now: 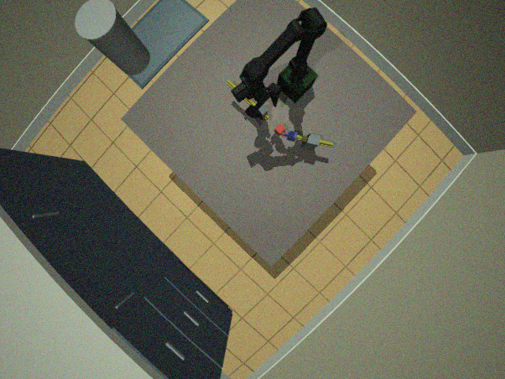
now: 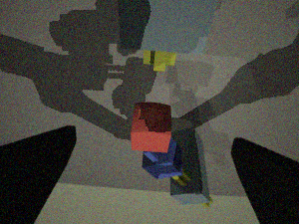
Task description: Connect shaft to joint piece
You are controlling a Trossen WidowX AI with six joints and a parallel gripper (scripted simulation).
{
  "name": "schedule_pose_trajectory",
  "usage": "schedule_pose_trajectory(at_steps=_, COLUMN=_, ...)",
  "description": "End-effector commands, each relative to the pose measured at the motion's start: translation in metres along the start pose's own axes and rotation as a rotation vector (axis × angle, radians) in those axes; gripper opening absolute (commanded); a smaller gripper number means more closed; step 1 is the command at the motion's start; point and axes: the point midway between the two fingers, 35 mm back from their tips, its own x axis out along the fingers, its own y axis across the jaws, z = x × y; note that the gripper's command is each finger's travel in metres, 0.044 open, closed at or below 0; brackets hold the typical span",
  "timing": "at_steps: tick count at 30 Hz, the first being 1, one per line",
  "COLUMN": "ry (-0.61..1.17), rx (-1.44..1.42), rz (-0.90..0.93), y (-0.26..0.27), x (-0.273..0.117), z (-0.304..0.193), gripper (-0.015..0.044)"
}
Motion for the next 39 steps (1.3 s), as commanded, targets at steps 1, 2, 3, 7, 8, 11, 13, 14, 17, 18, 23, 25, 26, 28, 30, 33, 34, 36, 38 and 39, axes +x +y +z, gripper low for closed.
schedule_pose_trajectory(at_steps=1, ry=-0.010, rx=-0.041, rz=0.007, y=0.002, x=-0.002, z=0.005, gripper=0.0440)
schedule_pose_trajectory(at_steps=2, ry=-0.021, rx=-0.073, rz=0.010, y=0.004, x=-0.004, z=0.009, gripper=0.0440)
schedule_pose_trajectory(at_steps=3, ry=-0.032, rx=-0.106, rz=0.013, y=0.005, x=-0.006, z=0.012, gripper=0.0440)
schedule_pose_trajectory(at_steps=7, ry=-0.078, rx=-0.235, rz=0.018, y=0.009, x=-0.013, z=0.027, gripper=0.0440)
schedule_pose_trajectory(at_steps=8, ry=-0.090, rx=-0.268, rz=0.018, y=0.010, x=-0.015, z=0.031, gripper=0.0440)
schedule_pose_trajectory(at_steps=11, ry=-0.126, rx=-0.366, rz=0.014, y=0.013, x=-0.022, z=0.043, gripper=0.0440)
schedule_pose_trajectory(at_steps=13, ry=-0.149, rx=-0.430, rz=0.010, y=0.015, x=-0.026, z=0.051, gripper=0.0440)
schedule_pose_trajectory(at_steps=14, ry=-0.161, rx=-0.463, rz=0.006, y=0.015, x=-0.028, z=0.055, gripper=0.0440)
schedule_pose_trajectory(at_steps=17, ry=-0.196, rx=-0.559, rz=-0.007, y=0.017, x=-0.035, z=0.067, gripper=0.0440)
schedule_pose_trajectory(at_steps=18, ry=-0.207, rx=-0.590, rz=-0.012, y=0.018, x=-0.037, z=0.071, gripper=0.0440)
schedule_pose_trajectory(at_steps=23, ry=-0.262, rx=-0.747, rz=-0.047, y=0.019, x=-0.048, z=0.092, gripper=0.0440)
schedule_pose_trajectory(at_steps=25, ry=-0.283, rx=-0.809, rz=-0.065, y=0.019, x=-0.053, z=0.100, gripper=0.0440)
schedule_pose_trajectory(at_steps=26, ry=-0.293, rx=-0.840, rz=-0.074, y=0.019, x=-0.056, z=0.104, gripper=0.0440)
schedule_pose_trajectory(at_steps=28, ry=-0.312, rx=-0.902, rz=-0.095, y=0.019, x=-0.060, z=0.112, gripper=0.0440)
schedule_pose_trajectory(at_steps=30, ry=-0.330, rx=-0.962, rz=-0.118, y=0.018, x=-0.065, z=0.120, gripper=0.0440)
schedule_pose_trajectory(at_steps=33, ry=-0.354, rx=-1.052, rz=-0.155, y=0.017, x=-0.073, z=0.133, gripper=0.0440)
schedule_pose_trajectory(at_steps=34, ry=-0.361, rx=-1.082, rz=-0.169, y=0.016, x=-0.075, z=0.137, gripper=0.0440)
schedule_pose_trajectory(at_steps=36, ry=-0.374, rx=-1.141, rz=-0.197, y=0.015, x=-0.081, z=0.145, gripper=0.0440)
schedule_pose_trajectory(at_steps=38, ry=-0.386, rx=-1.200, rz=-0.227, y=0.013, x=-0.086, z=0.153, gripper=0.0440)
schedule_pose_trajectory(at_steps=39, ry=-0.391, rx=-1.229, rz=-0.243, y=0.012, x=-0.088, z=0.157, gripper=0.0440)
